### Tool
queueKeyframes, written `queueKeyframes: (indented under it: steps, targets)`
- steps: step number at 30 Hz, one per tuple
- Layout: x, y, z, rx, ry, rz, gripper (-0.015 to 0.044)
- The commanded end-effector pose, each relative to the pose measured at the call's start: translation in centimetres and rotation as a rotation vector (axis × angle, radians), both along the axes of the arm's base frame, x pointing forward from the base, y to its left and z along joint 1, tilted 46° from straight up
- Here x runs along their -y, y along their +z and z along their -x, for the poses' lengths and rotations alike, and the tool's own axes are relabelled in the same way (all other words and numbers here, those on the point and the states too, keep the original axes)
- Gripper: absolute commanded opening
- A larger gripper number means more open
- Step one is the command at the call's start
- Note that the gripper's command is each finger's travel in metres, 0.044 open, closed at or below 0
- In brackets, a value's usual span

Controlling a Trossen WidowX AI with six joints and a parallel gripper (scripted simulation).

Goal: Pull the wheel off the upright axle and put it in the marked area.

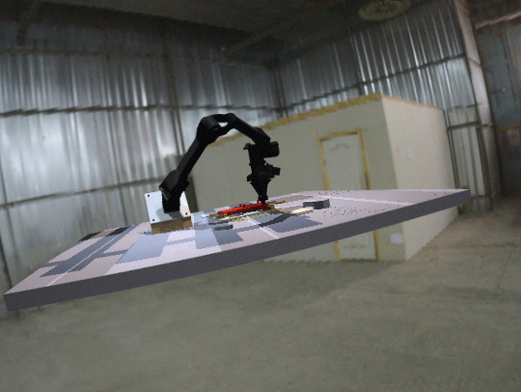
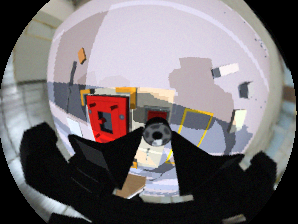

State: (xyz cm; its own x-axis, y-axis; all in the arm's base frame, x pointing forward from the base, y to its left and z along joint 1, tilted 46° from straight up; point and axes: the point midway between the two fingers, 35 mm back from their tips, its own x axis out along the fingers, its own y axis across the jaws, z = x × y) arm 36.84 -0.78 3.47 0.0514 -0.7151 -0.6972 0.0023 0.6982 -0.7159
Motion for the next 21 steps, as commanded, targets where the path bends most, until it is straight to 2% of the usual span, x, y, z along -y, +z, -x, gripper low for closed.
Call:
queueKeyframes:
  steps: [1,21]
  targets:
    - [-0.47,0.32,-0.02,0.002,0.005,-0.003,0.0000]
    - [-0.95,0.77,0.02,0.001,0.006,-0.002,0.0000]
